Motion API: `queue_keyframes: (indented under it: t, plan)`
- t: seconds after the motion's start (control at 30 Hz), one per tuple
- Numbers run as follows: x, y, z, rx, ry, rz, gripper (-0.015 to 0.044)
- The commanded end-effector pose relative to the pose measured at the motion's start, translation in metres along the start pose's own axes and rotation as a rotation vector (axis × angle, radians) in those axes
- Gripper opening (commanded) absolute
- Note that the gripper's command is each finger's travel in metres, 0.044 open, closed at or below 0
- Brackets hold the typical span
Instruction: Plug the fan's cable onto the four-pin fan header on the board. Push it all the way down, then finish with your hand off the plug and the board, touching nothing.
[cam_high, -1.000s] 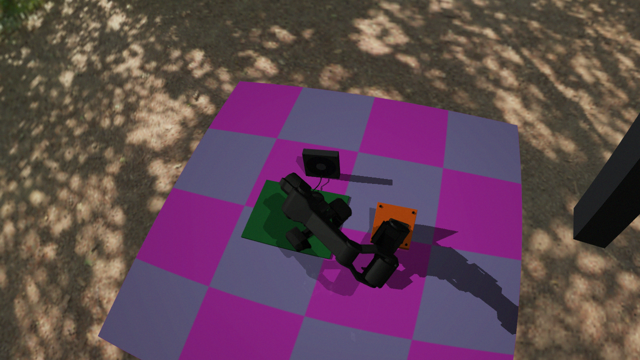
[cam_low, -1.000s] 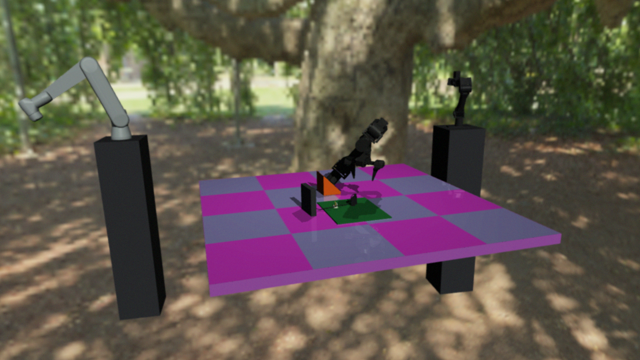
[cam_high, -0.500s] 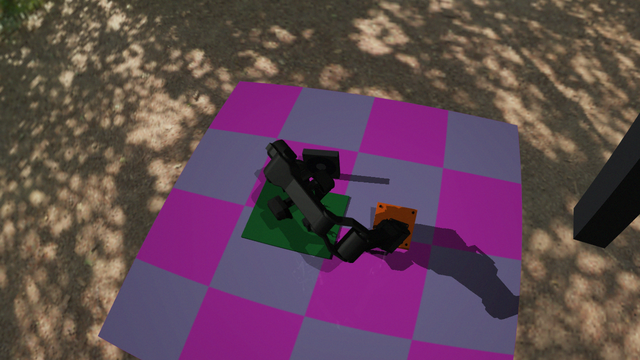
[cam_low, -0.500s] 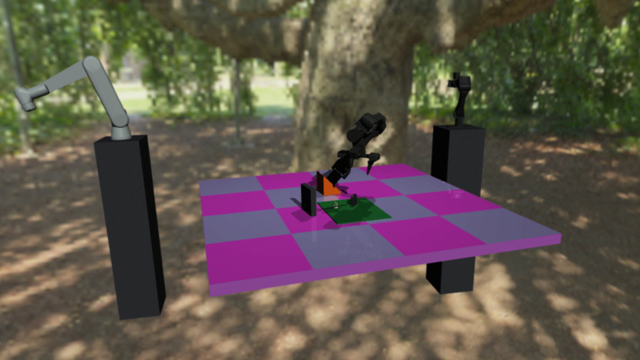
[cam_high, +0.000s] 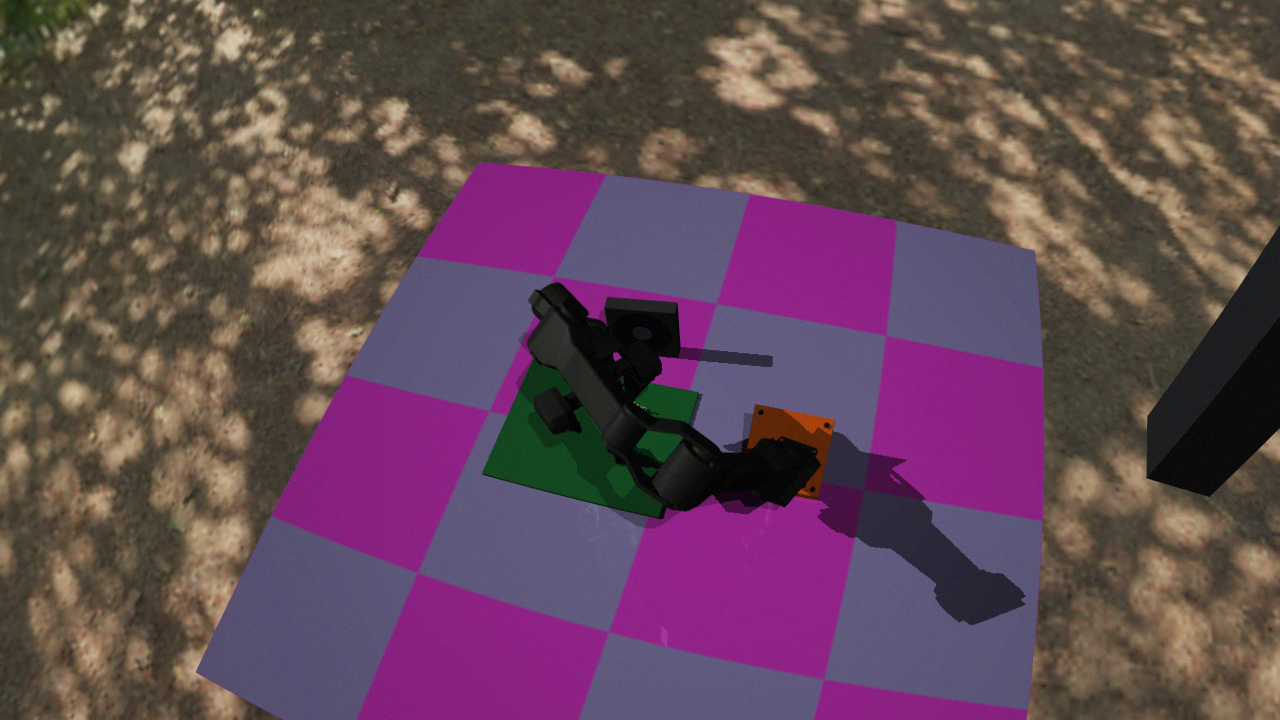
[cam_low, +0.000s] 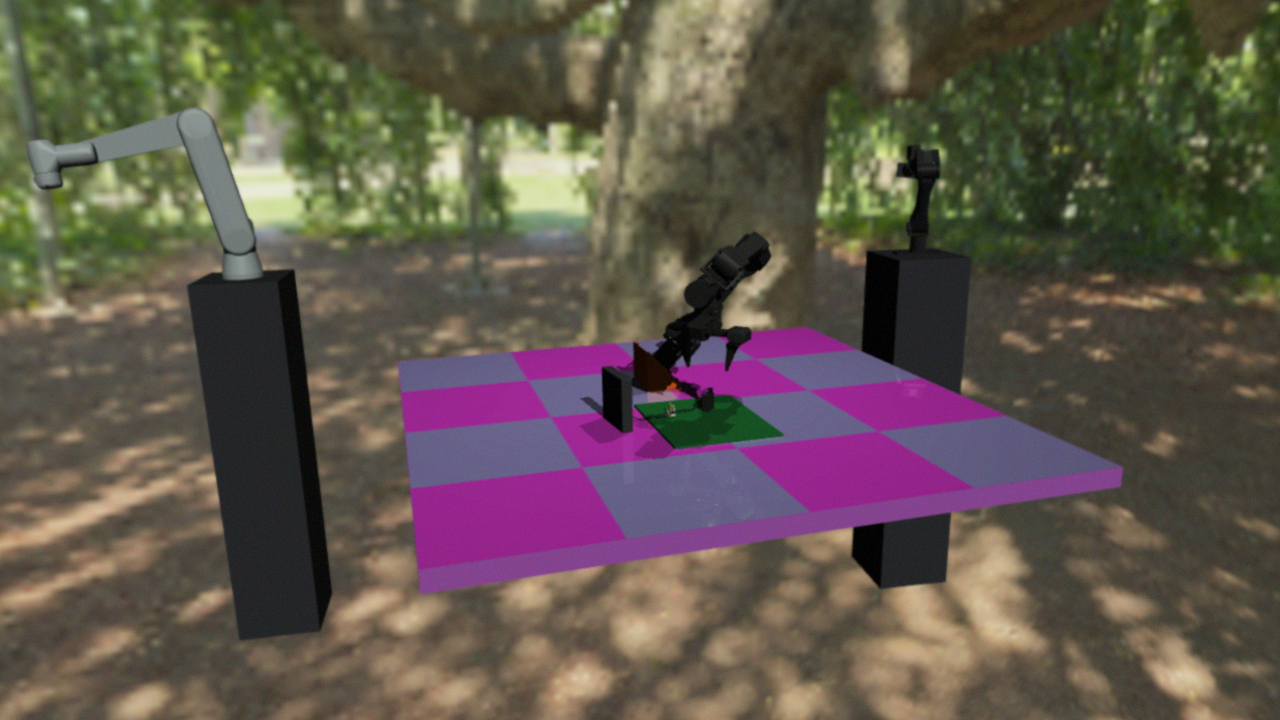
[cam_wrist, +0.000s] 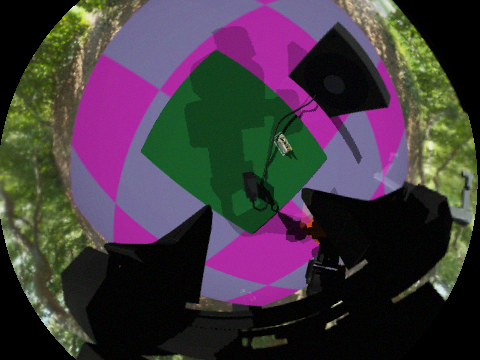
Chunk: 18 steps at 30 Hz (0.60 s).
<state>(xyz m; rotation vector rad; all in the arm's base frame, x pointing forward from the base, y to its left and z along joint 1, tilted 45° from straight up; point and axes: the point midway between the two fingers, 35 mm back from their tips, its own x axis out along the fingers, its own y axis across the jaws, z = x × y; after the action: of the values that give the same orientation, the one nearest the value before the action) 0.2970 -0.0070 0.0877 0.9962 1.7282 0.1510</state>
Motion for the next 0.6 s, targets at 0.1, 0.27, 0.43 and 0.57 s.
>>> queue_keyframes:
  t: [0.1,0.27,0.43,0.57]
  plan:
    - [0.041,-0.002,-0.006,0.013,0.037,0.009,0.0440]
    - [0.043,-0.002,-0.006,0.013,0.037,0.009,0.0440]
    - [0.050,-0.001,-0.006,0.013,0.036,0.009,0.0440]
    - [0.057,-0.001,-0.006,0.013,0.036,0.009,0.0440]
